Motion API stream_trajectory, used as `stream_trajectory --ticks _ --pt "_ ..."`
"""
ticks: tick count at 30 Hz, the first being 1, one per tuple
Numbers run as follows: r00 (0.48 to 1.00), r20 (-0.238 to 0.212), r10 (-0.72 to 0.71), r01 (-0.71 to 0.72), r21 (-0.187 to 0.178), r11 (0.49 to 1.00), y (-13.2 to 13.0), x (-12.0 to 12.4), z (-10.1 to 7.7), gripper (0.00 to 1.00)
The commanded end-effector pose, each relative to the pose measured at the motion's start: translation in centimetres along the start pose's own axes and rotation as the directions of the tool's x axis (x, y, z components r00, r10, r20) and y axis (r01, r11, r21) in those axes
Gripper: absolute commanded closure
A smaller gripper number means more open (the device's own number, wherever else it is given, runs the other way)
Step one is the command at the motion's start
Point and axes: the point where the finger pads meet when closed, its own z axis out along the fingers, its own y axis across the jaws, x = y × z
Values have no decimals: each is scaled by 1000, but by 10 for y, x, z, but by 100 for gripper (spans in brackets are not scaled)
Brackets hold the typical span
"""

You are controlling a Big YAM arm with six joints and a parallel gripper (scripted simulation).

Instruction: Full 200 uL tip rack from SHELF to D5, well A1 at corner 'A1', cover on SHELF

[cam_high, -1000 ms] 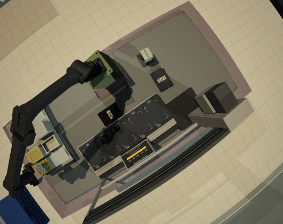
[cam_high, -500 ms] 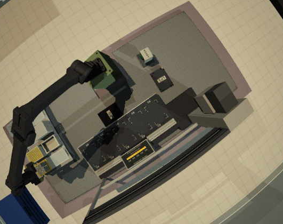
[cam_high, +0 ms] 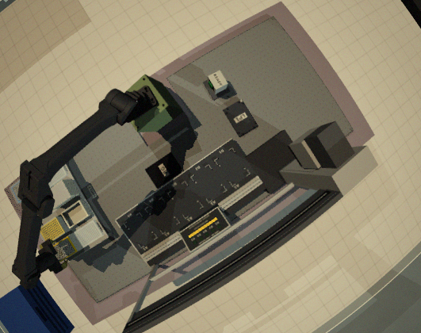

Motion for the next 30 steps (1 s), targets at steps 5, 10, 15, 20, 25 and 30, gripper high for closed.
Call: stream_trajectory --ticks 5,10,15,20,25,30 --pt "1000 11 1 -1 -7 1000 -3 -7 16 0" --pt "998 56 8 -7 -28 1000 -2 -19 -11 0" --pt "1000 26 4 -3 -13 1000 -2 -13 23 0" --pt "1000 11 2 -2 -7 1000 -4 -7 38 0" --pt "1000 18 4 -3 -10 1000 -3 -10 42 0" --pt "1000 31 4 -4 -15 1000 -1 -15 43 0"
